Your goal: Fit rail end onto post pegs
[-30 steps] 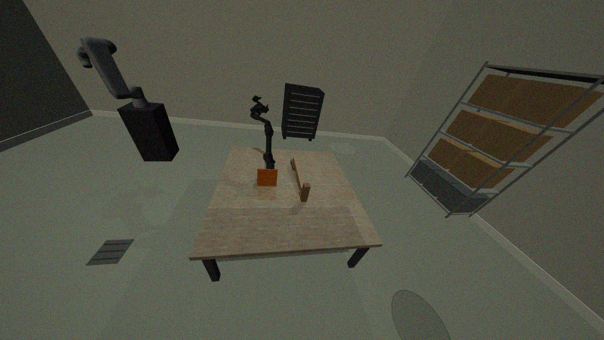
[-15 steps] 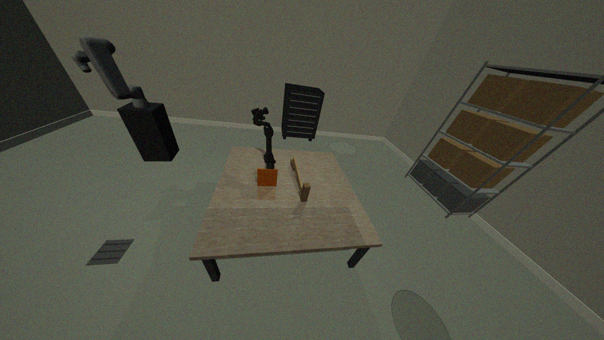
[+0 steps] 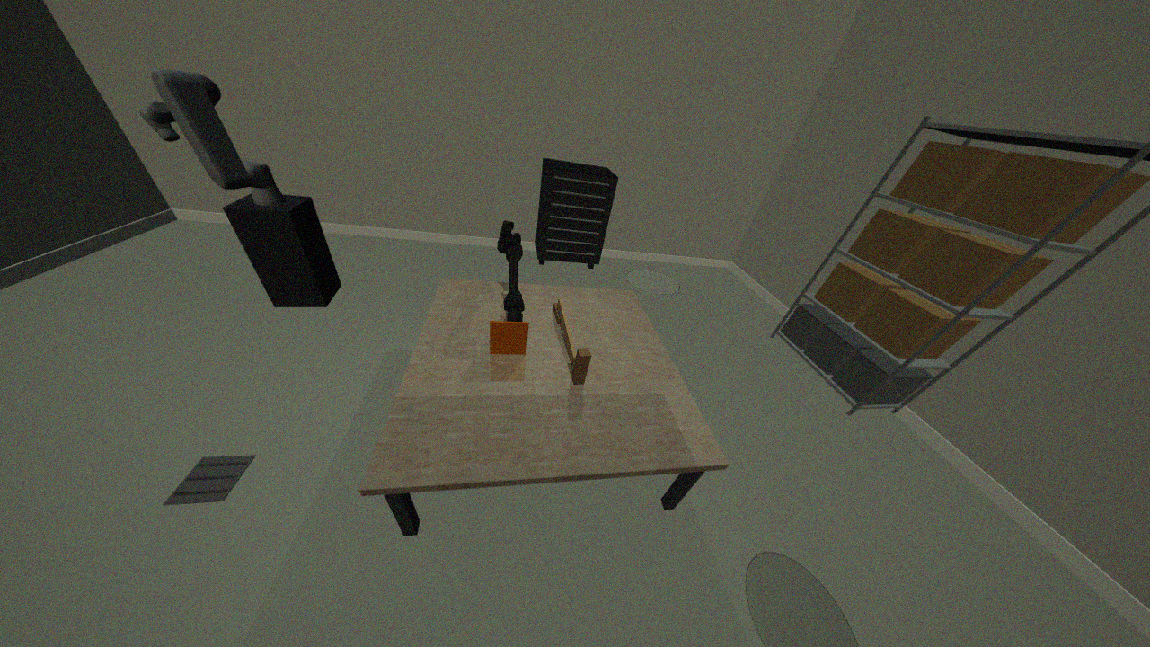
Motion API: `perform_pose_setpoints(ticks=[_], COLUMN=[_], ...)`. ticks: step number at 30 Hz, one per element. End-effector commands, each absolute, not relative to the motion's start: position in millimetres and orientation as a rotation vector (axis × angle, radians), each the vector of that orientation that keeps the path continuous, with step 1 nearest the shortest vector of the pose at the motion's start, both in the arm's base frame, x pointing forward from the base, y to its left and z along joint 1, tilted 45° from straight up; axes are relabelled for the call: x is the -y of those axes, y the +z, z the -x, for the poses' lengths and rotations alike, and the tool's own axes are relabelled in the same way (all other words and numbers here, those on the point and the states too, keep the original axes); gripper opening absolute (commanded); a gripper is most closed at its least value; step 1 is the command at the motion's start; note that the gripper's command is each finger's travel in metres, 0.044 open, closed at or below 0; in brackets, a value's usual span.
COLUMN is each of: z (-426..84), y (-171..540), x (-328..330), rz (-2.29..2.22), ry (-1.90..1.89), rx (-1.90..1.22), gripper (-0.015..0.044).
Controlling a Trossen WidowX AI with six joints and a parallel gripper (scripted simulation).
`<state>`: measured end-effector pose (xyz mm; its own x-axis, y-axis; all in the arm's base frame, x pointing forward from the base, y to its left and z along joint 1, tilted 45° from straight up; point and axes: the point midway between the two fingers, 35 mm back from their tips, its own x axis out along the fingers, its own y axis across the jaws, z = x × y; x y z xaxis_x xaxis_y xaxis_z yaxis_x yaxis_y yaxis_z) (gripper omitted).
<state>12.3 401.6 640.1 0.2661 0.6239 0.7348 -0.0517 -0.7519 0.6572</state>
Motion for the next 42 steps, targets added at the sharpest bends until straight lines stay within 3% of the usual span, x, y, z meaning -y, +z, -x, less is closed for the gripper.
perform_pose_setpoints(ticks=[1,5,17,32,42], z=[-33.2,-62.7,-215.7,-387.9,-433.3], y=[620.2,597.1,483.0,318.2,227.4], x=[-420.9,-438.4,-460.0,-364.3,-287.0], rz=[-1.792,-1.596,-0.790,0.064,0.424], ry=[1.485,1.423,1.114,0.809,0.802], rx=[-0.423,-0.324,-0.091,-0.174,-0.321], gripper=[0.0440,0.0440,0.0440,0.0440,0.0440])
